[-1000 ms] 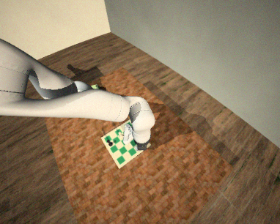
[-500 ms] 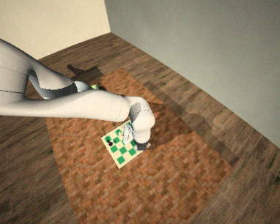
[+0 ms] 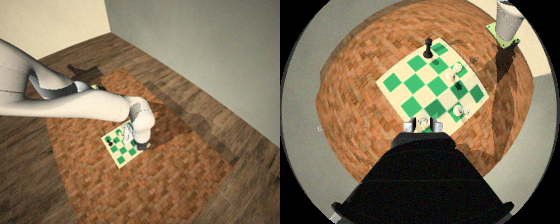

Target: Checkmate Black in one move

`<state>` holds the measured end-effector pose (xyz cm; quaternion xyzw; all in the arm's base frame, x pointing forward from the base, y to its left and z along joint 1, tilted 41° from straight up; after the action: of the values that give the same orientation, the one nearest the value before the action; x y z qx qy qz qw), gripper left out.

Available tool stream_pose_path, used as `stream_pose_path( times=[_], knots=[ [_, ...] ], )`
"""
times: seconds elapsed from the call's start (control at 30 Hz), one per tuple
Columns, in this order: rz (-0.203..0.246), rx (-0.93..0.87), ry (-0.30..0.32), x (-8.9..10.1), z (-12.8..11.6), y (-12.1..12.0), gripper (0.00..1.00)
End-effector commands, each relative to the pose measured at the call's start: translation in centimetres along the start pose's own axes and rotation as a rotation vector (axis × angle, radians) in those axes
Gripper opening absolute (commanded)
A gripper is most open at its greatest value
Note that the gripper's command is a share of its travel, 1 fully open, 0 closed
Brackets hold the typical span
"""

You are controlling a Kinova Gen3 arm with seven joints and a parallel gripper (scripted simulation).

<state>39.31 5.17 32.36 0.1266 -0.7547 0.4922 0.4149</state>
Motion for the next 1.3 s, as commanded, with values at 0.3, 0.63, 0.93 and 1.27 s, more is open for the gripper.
stream_pose_path(
  times=[0.3,0.63,0.93,1.27],
  knots=[
    [0.001,-0.004,-0.003,-0.16,-0.02,-0.03,0.00],
    [0.001,-0.004,-0.003,-0.16,-0.02,-0.03,0.00],
    [0.001,-0.004,-0.003,-0.16,-0.02,-0.03,0.00],
    [-0.003,-0.004,0.003,0.40,0.16,-0.01,0.00]
  ],
)
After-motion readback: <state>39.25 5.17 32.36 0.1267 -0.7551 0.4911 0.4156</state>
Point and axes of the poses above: the point where the finger pads meet when closed, its own x axis back along the fingers, its own y axis across the jaws, z = x × y, the point moved 3 cm from there along x, back along the fingers, and after that the axes turned 10 degrees about x, right-handed, at the moved point
